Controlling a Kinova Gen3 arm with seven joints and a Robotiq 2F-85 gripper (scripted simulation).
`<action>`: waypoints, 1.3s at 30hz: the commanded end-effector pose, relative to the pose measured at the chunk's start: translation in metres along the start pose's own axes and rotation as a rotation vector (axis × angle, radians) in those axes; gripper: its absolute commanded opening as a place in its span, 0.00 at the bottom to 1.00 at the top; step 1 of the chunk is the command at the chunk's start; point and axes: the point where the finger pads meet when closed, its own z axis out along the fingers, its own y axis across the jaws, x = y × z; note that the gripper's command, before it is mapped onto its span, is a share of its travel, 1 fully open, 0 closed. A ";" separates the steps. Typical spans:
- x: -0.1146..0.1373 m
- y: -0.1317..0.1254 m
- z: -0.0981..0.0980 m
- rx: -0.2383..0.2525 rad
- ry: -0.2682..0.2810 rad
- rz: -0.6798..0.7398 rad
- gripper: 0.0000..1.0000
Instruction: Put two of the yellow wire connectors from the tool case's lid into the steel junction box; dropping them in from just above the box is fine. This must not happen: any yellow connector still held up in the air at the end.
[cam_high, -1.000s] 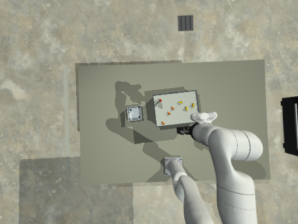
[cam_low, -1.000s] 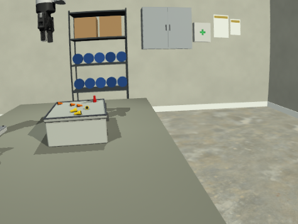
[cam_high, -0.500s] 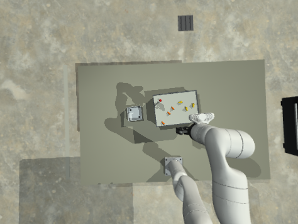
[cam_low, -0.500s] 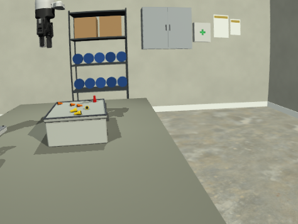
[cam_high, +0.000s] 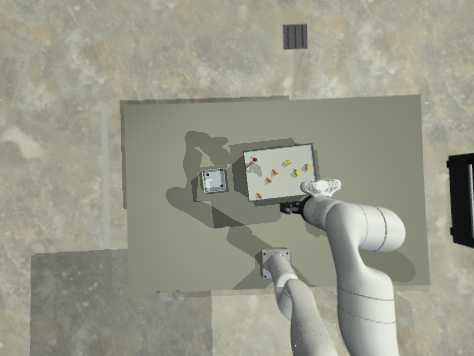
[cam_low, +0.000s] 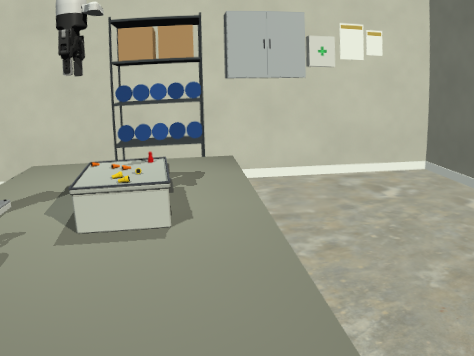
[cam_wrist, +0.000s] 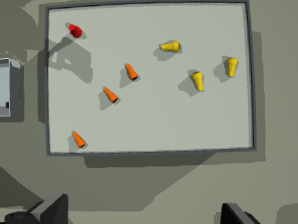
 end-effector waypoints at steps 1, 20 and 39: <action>0.000 0.000 0.000 0.000 0.001 0.000 1.00; 0.000 0.000 0.000 0.000 0.001 0.000 1.00; 0.005 -0.003 0.000 0.001 -0.004 0.130 1.00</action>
